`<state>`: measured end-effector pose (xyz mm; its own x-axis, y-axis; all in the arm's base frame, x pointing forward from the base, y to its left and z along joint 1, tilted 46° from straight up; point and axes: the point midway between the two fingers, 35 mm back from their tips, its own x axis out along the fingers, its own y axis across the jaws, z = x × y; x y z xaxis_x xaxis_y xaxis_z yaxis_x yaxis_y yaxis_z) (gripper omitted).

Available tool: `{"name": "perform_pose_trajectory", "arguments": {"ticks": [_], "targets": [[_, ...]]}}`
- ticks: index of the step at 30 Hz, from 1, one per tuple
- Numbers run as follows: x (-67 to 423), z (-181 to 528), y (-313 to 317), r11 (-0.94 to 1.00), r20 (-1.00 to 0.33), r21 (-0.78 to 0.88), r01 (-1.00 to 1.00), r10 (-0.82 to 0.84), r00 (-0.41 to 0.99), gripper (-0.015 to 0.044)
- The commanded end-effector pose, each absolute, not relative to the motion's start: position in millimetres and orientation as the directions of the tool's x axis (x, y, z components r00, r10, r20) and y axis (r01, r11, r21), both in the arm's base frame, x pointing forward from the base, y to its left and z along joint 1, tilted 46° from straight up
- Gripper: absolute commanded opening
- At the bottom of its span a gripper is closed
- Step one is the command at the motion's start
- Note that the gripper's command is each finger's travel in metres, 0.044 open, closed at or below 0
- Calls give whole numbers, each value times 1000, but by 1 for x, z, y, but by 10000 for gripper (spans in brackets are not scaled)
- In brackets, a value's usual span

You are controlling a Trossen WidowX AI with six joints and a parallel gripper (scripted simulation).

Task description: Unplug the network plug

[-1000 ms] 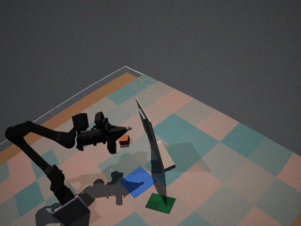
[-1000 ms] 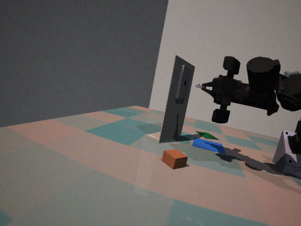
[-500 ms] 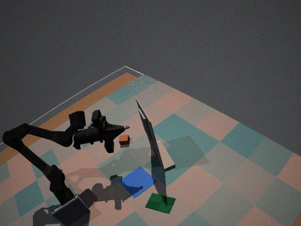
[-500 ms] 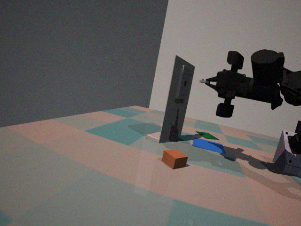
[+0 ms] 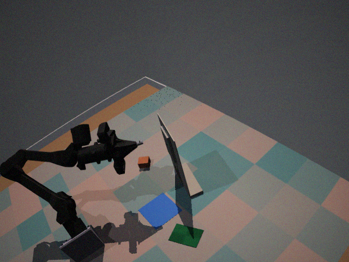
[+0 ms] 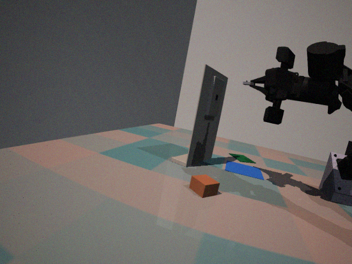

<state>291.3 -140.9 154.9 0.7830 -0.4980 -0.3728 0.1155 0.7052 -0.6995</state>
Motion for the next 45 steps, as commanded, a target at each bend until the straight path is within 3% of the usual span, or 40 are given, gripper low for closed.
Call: {"name": "perform_pose_trajectory", "arguments": {"ticks": [1,25,45], "targets": [[291,156,-141,706,-377,-702,96,-483,790,0],[299,70,-129,709,-652,-597,-376,-155,742,0],[287,14,-110,656,-723,-425,-624,169,670,0]]}}
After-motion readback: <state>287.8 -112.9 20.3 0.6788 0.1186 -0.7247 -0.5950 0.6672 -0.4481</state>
